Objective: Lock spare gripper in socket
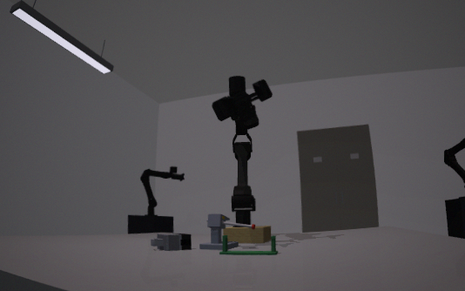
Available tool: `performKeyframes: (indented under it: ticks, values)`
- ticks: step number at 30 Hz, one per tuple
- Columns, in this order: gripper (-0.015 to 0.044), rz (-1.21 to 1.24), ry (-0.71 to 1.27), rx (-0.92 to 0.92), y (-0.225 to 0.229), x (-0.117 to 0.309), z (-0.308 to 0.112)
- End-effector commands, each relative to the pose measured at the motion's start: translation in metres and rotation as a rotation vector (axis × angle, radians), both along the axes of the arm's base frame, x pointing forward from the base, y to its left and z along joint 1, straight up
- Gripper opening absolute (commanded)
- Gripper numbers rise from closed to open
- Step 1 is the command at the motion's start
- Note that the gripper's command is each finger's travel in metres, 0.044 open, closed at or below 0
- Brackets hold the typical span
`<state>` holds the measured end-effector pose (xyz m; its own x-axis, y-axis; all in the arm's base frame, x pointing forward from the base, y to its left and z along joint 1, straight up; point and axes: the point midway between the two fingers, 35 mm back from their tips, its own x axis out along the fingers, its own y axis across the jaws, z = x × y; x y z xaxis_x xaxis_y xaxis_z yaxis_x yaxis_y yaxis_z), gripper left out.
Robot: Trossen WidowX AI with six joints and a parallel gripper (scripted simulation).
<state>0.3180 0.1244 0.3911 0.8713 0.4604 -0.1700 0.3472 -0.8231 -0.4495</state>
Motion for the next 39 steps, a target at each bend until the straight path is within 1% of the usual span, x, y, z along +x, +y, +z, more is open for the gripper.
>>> performKeyframes:
  ticks: [1, 2, 4, 8, 12, 16, 19, 21, 22, 30, 33, 37, 39]
  values:
    - [0.0374, -0.003, 0.017, 0.008, 0.000, 0.001, -0.003]
    - [0.0347, -0.014, 0.067, 0.030, 0.001, 0.004, -0.010]
    - [0.0300, -0.063, 0.254, 0.111, 0.003, 0.011, -0.039]
    - [0.0300, -0.237, 0.647, 0.267, 0.005, 0.017, -0.100]
    - [0.0300, -0.495, 0.992, 0.386, 0.003, 0.009, -0.155]
    - [0.0300, -0.831, 1.265, 0.463, -0.005, -0.010, -0.200]
    - [0.0300, -1.129, 1.406, 0.490, -0.012, -0.029, -0.226]
    - [0.0300, -1.266, 1.446, 0.492, -0.016, -0.038, -0.234]
    - [0.0300, -1.284, 1.450, 0.492, -0.016, -0.039, -0.235]
    - [0.0300, -1.284, 1.450, 0.492, -0.016, -0.039, -0.237]
    - [0.0300, -1.284, 1.449, 0.490, -0.017, -0.038, -0.253]
    - [0.0300, -1.283, 1.449, 0.485, -0.020, -0.039, -0.293]
    - [0.0300, -1.283, 1.449, 0.483, -0.021, -0.040, -0.305]
